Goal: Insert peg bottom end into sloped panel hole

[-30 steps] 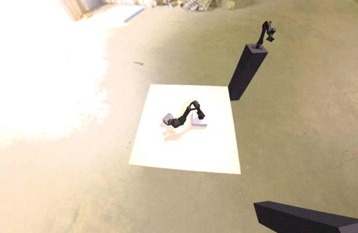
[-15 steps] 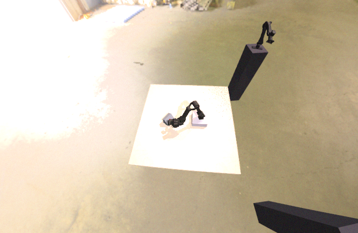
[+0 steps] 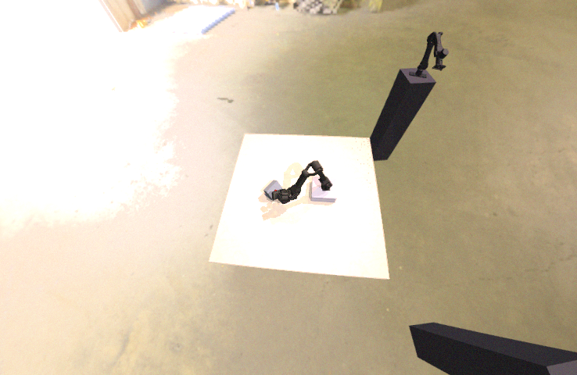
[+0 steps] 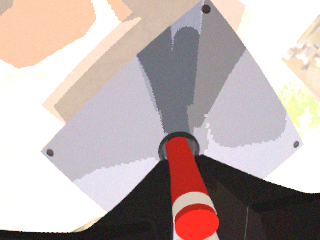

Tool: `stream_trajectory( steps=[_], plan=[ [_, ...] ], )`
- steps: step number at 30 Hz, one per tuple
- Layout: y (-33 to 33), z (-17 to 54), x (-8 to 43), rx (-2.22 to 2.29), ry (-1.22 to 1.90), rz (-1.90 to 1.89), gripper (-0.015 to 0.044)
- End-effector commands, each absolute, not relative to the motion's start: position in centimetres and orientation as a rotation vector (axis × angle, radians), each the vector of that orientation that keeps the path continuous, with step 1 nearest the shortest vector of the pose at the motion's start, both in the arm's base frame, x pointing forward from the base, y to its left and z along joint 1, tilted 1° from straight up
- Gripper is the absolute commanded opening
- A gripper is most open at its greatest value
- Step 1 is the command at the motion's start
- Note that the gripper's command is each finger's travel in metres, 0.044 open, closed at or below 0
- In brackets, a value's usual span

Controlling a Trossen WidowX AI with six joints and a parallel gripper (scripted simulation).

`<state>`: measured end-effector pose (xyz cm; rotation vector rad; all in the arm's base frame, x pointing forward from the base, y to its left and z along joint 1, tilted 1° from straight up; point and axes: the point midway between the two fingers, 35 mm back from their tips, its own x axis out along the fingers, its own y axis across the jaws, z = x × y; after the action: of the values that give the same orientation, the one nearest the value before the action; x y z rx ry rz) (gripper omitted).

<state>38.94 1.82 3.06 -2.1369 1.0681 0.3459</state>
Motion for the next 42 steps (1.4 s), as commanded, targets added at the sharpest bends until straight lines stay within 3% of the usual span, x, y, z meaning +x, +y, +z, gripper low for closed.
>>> stream_trajectory(
  steps=[1, 4, 21, 42],
  plan=[
    [1.8, 3.1, 38.9, -2.137, 1.068, 0.346, 0.0000],
    [1.8, 3.1, 38.9, -2.137, 1.068, 0.346, 0.0000],
    [2.1, 3.3, 38.7, -2.135, 1.069, 0.349, 0.0440],
    [4.5, 4.7, 36.9, -2.128, 1.074, 0.369, 0.0440]
  ],
)
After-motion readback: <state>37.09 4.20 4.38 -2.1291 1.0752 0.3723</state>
